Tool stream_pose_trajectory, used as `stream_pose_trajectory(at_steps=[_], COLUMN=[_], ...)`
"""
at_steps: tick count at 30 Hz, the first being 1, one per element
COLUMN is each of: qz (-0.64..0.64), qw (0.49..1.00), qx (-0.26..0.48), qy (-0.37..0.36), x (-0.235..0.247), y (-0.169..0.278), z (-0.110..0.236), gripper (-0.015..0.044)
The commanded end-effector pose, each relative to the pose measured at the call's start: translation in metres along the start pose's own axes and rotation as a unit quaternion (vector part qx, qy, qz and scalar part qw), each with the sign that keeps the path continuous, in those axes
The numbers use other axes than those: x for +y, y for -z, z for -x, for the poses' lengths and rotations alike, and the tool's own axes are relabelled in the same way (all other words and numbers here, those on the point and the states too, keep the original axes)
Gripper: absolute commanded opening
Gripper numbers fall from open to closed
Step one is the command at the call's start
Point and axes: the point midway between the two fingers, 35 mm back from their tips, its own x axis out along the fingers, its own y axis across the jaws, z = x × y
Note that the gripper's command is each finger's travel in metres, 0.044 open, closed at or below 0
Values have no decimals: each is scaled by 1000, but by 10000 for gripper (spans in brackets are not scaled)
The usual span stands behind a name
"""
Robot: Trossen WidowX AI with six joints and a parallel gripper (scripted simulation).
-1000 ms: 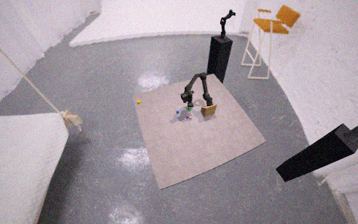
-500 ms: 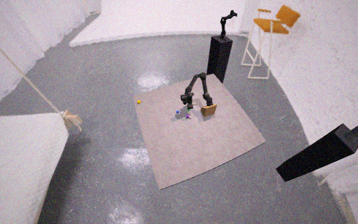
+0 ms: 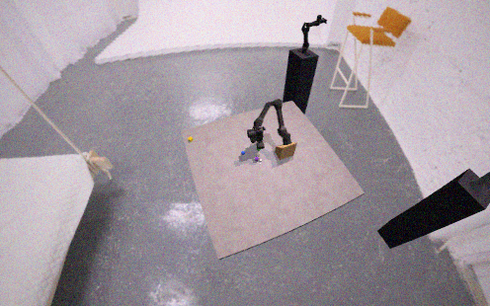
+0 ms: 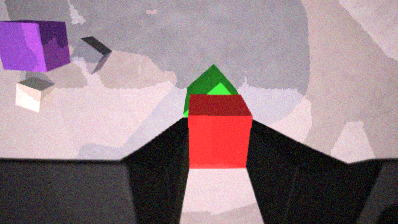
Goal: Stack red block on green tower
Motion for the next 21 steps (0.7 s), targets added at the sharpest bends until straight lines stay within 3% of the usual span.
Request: stream_pose_trajectory(at_steps=[1,7,21], qz=[3,3,0], qw=[1000,1000,1000], qx=[0,0,0], qy=[2,2,0], x=[0,0,0], y=[0,0,0], z=[0,2,0], gripper=[0,0,368])
